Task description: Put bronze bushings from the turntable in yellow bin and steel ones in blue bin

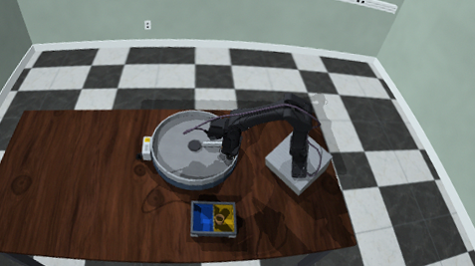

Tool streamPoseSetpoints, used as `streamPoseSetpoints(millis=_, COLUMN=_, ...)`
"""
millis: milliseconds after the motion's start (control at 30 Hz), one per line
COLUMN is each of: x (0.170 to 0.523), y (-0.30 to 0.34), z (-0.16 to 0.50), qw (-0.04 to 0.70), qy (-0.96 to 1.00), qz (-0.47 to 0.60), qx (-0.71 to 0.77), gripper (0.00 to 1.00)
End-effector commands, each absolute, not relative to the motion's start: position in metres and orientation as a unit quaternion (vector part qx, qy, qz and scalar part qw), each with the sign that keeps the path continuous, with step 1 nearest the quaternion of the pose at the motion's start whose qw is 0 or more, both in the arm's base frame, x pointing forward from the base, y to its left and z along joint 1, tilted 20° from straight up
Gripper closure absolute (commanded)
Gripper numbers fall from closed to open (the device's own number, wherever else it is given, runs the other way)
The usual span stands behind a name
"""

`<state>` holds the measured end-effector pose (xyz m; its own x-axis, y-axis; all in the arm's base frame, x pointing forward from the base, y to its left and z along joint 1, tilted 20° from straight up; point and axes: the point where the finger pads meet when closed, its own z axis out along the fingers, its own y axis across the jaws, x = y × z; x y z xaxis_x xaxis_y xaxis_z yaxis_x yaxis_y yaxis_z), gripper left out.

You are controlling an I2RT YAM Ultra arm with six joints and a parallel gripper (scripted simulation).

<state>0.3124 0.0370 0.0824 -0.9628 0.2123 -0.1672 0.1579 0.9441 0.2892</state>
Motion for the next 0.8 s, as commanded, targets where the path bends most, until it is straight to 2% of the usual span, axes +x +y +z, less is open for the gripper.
streamPoseSetpoints(millis=0, x=0.3240, y=0.0366, z=0.0910, qw=0.114, qy=0.979, qz=0.139, qx=0.094, gripper=0.86)
streamPoseSetpoints(millis=767, x=0.3245, y=0.0356, z=0.0935, qw=0.118, qy=0.979, qz=0.139, qx=0.094, gripper=0.86)
